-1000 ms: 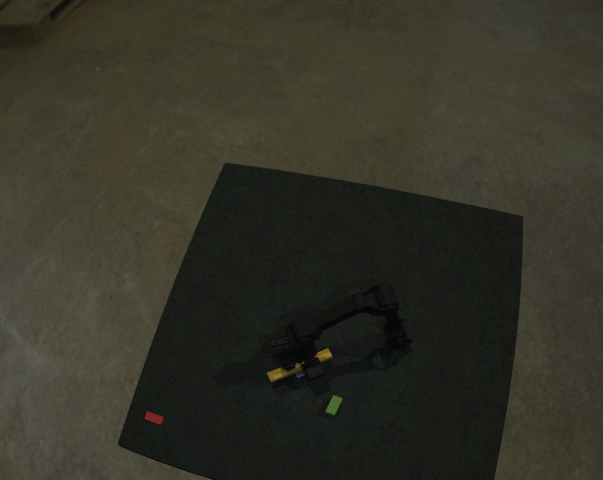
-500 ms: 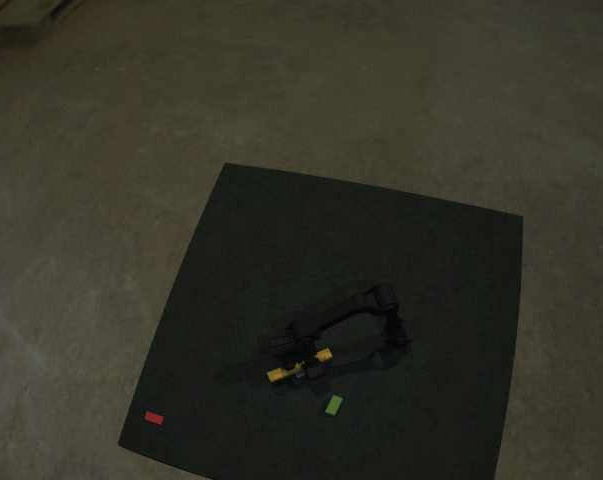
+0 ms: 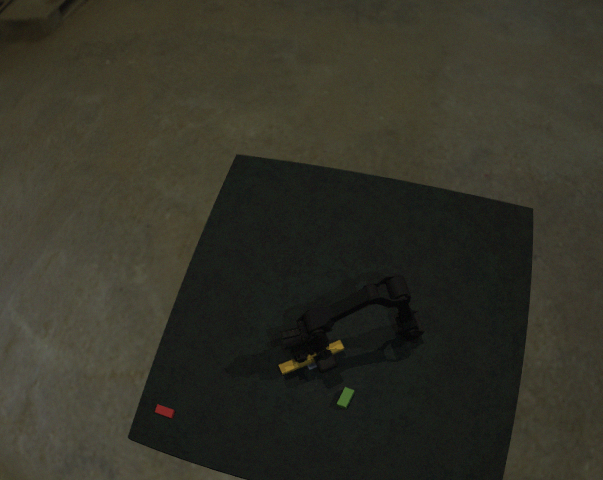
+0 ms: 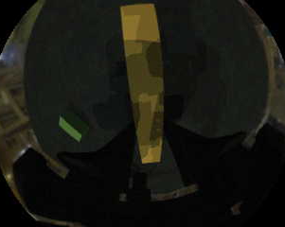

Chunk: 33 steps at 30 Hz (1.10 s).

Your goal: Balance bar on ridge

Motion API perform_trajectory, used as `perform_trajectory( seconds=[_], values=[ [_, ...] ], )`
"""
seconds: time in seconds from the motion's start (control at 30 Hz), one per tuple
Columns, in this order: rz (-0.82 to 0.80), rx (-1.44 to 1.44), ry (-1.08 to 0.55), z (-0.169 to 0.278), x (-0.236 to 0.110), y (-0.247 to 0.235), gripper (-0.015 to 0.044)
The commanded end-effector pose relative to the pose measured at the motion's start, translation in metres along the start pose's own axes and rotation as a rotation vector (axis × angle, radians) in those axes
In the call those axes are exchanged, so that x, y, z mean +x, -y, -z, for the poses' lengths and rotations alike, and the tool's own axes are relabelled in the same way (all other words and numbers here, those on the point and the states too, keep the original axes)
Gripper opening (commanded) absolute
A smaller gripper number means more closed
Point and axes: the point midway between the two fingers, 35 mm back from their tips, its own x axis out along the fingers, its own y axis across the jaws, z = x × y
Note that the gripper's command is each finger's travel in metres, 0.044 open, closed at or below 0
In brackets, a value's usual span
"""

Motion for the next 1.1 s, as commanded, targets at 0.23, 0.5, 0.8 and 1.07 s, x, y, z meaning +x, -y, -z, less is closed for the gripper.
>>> perform_trajectory(
  seconds=[0.23, 0.5, 0.8, 1.07],
  values=[
    [0.000, 0.000, 0.000, 0.000, 0.000, 0.000, 0.0395],
    [0.000, 0.000, 0.001, -0.004, -0.031, 0.001, 0.0440],
    [-0.001, 0.000, 0.000, 0.000, -0.100, 0.000, 0.0440],
    [-0.001, 0.000, 0.000, 0.000, -0.100, 0.000, 0.0440]
  ],
)
